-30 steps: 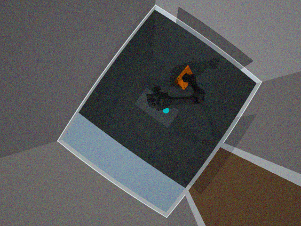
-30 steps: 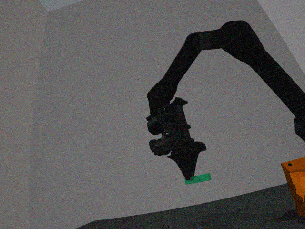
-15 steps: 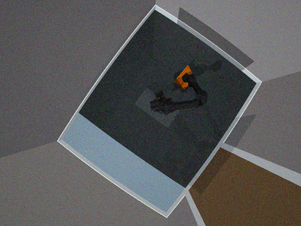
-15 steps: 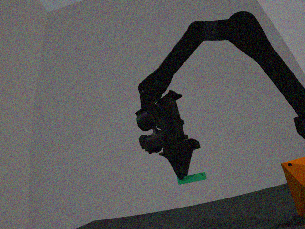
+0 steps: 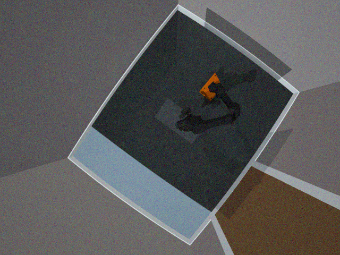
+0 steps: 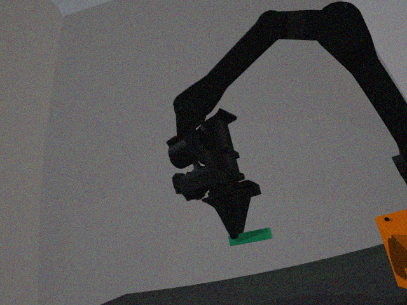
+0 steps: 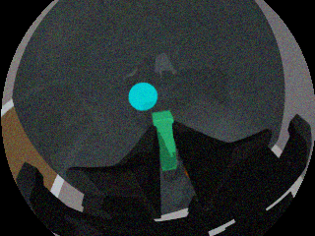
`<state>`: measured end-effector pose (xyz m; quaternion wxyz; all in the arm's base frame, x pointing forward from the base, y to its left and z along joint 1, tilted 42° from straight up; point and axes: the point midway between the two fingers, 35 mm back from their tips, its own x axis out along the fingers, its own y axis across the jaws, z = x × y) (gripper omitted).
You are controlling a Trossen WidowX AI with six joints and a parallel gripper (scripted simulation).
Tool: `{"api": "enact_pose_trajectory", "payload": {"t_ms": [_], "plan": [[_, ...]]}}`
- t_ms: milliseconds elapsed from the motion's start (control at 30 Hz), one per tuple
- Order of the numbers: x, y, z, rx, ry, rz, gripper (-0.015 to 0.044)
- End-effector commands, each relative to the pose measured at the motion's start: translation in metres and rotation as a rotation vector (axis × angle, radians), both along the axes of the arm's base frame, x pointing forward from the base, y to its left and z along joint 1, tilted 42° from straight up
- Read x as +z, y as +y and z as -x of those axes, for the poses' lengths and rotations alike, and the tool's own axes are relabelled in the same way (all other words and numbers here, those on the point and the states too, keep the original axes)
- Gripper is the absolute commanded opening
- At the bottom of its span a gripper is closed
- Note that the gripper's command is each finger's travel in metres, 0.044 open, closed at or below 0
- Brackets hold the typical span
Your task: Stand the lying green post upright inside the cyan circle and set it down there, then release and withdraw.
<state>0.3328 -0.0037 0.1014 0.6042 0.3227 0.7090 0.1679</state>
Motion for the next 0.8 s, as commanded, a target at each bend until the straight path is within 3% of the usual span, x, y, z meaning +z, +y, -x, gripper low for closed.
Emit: {"api": "enact_pose_trajectory", "payload": {"t_ms": [0,767], "plan": [[0.014,0.012,-0.001,0.012,-0.021,-0.008,0.0023],[0.005,0.018,0.0,0.016,-0.072,0.079,0.0023]]}}
